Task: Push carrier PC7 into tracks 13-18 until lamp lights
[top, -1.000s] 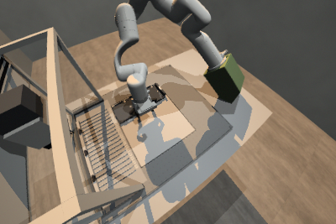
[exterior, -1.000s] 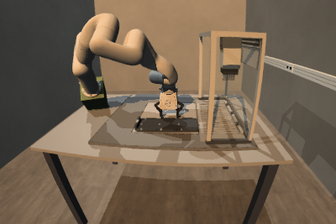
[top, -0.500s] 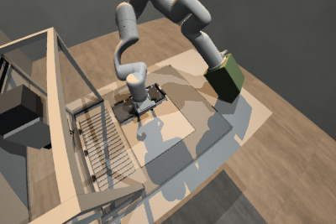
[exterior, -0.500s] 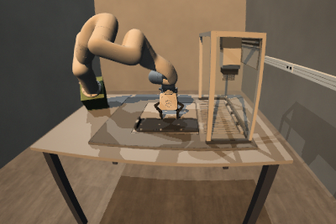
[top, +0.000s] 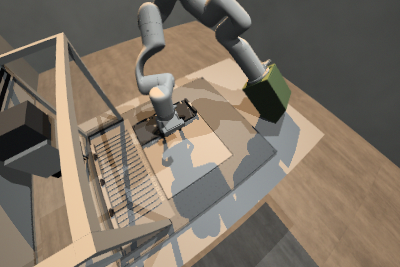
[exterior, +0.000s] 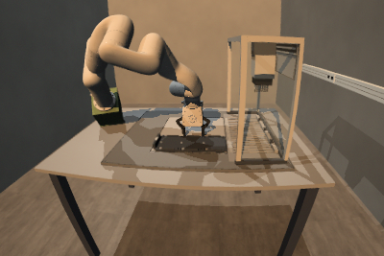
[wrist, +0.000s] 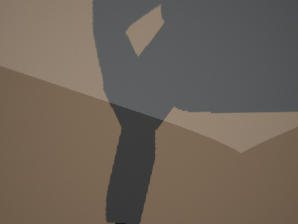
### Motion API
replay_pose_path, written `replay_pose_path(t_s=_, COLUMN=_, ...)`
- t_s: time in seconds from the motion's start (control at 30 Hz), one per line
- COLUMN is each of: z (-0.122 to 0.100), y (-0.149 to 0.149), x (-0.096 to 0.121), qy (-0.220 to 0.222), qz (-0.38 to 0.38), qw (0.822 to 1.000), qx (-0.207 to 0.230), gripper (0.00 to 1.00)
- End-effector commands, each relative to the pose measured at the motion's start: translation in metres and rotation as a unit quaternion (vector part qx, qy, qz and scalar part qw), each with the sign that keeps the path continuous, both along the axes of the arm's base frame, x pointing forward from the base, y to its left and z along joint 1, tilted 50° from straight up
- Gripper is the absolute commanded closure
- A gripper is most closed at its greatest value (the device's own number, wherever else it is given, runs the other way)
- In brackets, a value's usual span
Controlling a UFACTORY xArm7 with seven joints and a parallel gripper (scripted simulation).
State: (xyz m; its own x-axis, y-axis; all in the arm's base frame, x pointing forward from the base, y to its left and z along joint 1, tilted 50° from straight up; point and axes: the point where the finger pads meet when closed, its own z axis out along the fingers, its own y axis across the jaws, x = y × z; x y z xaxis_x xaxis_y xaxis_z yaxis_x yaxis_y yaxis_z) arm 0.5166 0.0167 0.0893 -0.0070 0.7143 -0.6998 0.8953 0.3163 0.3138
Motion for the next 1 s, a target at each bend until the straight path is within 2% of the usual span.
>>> replay_pose_path(t_s=0.0, z=0.0015, y=0.0011, x=0.0005, qy=-0.001, qz=0.002, qw=1.000, qx=0.001, gripper=0.00)
replay_pose_path(t_s=0.97, z=0.0110, y=-0.0085, x=0.0006, qy=-0.001, qz=0.002, qw=1.000, qx=0.001, gripper=0.00)
